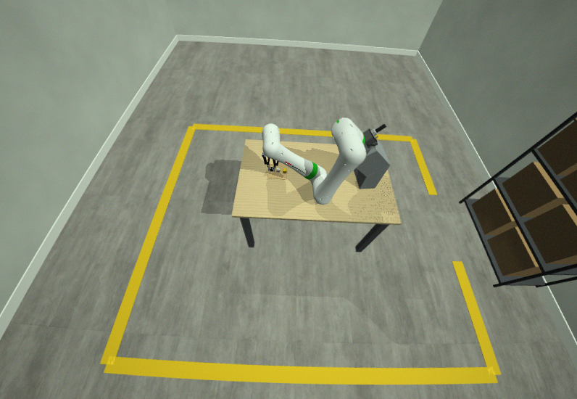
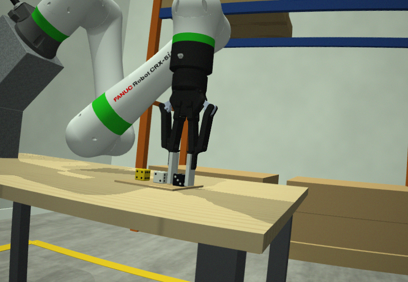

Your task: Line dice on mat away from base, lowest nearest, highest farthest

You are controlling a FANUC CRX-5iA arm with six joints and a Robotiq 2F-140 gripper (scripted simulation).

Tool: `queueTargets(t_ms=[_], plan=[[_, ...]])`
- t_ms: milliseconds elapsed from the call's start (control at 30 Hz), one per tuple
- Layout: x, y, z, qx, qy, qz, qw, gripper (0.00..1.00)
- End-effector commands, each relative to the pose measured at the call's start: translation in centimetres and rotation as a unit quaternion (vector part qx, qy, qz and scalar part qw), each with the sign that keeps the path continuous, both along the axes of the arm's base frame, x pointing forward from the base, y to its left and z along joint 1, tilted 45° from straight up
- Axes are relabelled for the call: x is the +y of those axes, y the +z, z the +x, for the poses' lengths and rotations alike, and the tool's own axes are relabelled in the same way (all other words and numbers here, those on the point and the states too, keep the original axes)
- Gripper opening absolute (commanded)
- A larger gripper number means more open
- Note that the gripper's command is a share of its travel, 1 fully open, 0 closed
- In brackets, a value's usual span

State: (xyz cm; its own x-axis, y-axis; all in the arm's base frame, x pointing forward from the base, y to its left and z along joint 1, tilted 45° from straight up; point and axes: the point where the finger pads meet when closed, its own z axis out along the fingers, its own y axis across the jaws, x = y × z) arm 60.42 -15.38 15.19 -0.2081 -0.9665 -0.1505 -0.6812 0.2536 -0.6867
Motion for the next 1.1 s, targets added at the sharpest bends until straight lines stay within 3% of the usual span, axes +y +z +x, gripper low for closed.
queueTargets(t_ms=[0, 500, 1067], plan=[[0.0, 0.0, 0.0, 0.000, 0.000, 0.000, 1.000, 0.25], [0.0, 0.4, -0.4, 0.000, 0.000, 0.000, 1.000, 0.25], [0.3, 5.5, -5.4, 0.000, 0.000, 0.000, 1.000, 0.25]])
